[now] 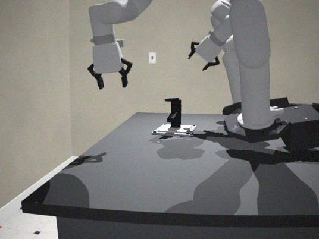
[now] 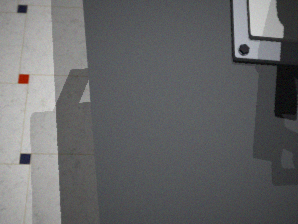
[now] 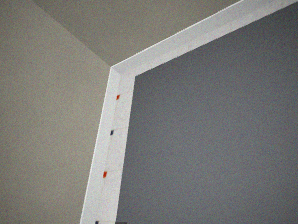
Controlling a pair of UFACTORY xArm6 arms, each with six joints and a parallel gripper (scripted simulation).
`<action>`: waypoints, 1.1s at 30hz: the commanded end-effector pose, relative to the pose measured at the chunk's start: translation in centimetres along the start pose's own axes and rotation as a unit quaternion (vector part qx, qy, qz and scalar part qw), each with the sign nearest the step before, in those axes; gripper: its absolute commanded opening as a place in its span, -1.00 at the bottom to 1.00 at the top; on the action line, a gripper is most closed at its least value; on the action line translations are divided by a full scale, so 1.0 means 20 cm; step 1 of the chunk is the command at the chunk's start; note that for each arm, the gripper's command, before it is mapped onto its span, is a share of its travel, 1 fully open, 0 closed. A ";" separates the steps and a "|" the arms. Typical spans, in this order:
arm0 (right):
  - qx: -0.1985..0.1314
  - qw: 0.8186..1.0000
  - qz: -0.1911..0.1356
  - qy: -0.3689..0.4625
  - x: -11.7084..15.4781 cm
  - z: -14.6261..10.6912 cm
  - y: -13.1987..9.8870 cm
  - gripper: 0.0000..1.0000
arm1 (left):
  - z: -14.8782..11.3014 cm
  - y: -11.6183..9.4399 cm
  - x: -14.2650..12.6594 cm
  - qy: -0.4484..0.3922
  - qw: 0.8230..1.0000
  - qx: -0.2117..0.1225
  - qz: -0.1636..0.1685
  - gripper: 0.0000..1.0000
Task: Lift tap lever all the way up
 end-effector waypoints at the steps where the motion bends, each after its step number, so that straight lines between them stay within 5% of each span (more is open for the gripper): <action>1: -0.001 1.000 0.000 0.001 0.00 0.00 0.00 1.00 | -0.32 -0.07 0.04 -0.116 0.993 0.001 0.006 1.00; 11: -0.001 1.000 0.000 0.001 0.00 0.00 0.00 1.00 | -0.84 -0.17 0.23 -0.341 0.940 0.000 0.015 1.00; 13: -0.001 1.000 0.000 0.001 0.00 0.00 0.00 1.00 | -0.84 -0.17 0.23 -0.341 0.940 0.000 0.015 1.00; 15: -0.001 1.000 0.000 0.001 0.00 0.00 0.00 1.00 | -1.02 -0.21 0.32 -0.392 0.920 -0.001 0.017 1.00; 19: -0.001 1.000 0.000 0.001 0.00 0.00 0.00 1.00 | -1.19 -0.25 0.44 -0.467 0.884 -0.002 0.021 1.00; 22: -0.001 1.000 0.000 0.001 0.00 0.00 0.00 1.00 | -1.31 -0.28 0.55 -0.539 0.842 -0.004 0.025 1.00; 23: -0.001 1.000 0.000 0.001 0.00 0.00 0.00 1.00 | -1.36 -0.30 0.58 -0.539 0.842 -0.004 0.025 1.00; 25: -0.001 1.000 0.000 0.001 0.00 0.00 0.00 1.00 | -1.43 -0.32 0.66 -0.586 0.810 -0.005 0.028 1.00; 26: -0.001 1.000 0.000 0.001 0.00 0.00 0.00 1.00 | -1.48 -0.33 0.69 -0.586 0.810 -0.005 0.028 1.00; 28: -0.001 1.000 0.000 0.001 0.00 0.00 0.00 1.00 | -1.54 -0.35 0.77 -0.630 0.776 -0.006 0.031 1.00; 30: -0.001 1.000 0.000 0.001 0.00 0.00 0.00 1.00 | -1.54 -0.35 0.77 -0.630 0.776 -0.006 0.031 1.00; 33: -0.001 1.000 0.000 0.001 0.00 0.00 0.00 1.00 | -1.69 -0.41 0.97 -0.693 0.720 -0.009 0.036 1.00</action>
Point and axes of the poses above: on each arm, the point where the finger pads meet when closed, its own y axis out along the fingers, its own x axis across the jaws, z = x × y, the point moved 6 cm from there along -y, back along the fingers, and after that the axes turned 5 degrees about y, right-handed, at the moved point
